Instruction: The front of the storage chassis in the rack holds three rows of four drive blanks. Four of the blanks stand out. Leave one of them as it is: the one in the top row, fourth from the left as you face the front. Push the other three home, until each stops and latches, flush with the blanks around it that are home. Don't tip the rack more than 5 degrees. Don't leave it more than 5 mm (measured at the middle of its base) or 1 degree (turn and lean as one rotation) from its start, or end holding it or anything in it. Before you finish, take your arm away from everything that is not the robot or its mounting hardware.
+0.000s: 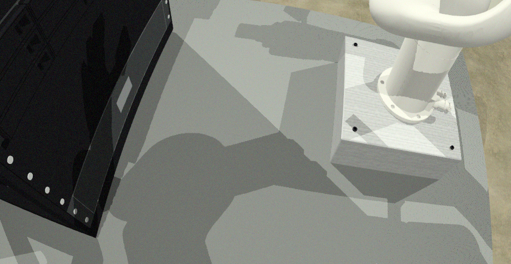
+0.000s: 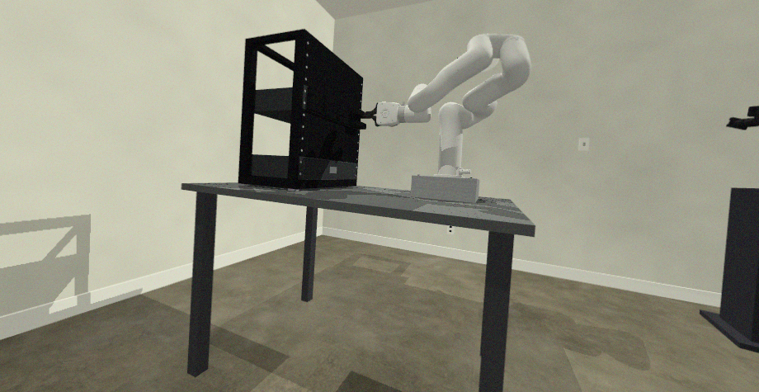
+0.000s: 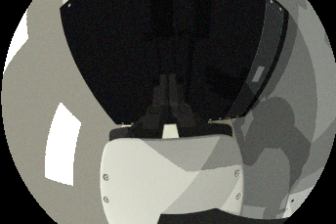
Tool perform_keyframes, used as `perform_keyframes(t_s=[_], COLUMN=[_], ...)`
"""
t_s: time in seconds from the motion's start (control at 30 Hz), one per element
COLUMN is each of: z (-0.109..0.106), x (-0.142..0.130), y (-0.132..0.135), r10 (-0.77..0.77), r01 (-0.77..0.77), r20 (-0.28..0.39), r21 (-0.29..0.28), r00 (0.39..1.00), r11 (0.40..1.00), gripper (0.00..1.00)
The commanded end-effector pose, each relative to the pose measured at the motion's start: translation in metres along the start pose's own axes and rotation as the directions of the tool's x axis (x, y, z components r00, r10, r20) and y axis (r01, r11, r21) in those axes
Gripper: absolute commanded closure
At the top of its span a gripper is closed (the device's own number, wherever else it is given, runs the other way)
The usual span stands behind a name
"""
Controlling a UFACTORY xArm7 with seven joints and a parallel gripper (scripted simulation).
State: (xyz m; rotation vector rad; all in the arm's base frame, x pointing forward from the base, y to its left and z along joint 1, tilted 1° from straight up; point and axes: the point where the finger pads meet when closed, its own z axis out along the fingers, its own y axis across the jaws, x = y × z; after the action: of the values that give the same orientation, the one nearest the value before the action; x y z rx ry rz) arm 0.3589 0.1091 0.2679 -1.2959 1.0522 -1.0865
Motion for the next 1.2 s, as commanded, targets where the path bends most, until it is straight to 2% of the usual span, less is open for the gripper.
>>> perform_keyframes(t_s=[0.0, 0.23, 0.3, 0.57, 0.97, 1.17], z=[-0.001, -0.004, -0.004, -0.006, -0.006, 0.015], x=[0.019, 0.061, 0.061, 0.092, 0.099, 0.099], y=[0.004, 0.015, 0.015, 0.023, 0.025, 0.024], r10=[0.001, 0.001, 0.001, 0.001, 0.001, 0.001], r01=[-0.001, -0.001, -0.001, -0.001, -0.001, -0.001], r20=[0.001, 0.001, 0.001, 0.001, 0.001, 0.001], r21=[0.001, 0.001, 0.001, 0.001, 0.001, 0.001], r00=[1.0, 1.0, 1.0, 1.0, 1.0, 1.0], r11=[1.0, 1.0, 1.0, 1.0, 1.0, 1.0], gripper=[1.0, 1.0, 1.0, 1.0, 1.0, 1.0])
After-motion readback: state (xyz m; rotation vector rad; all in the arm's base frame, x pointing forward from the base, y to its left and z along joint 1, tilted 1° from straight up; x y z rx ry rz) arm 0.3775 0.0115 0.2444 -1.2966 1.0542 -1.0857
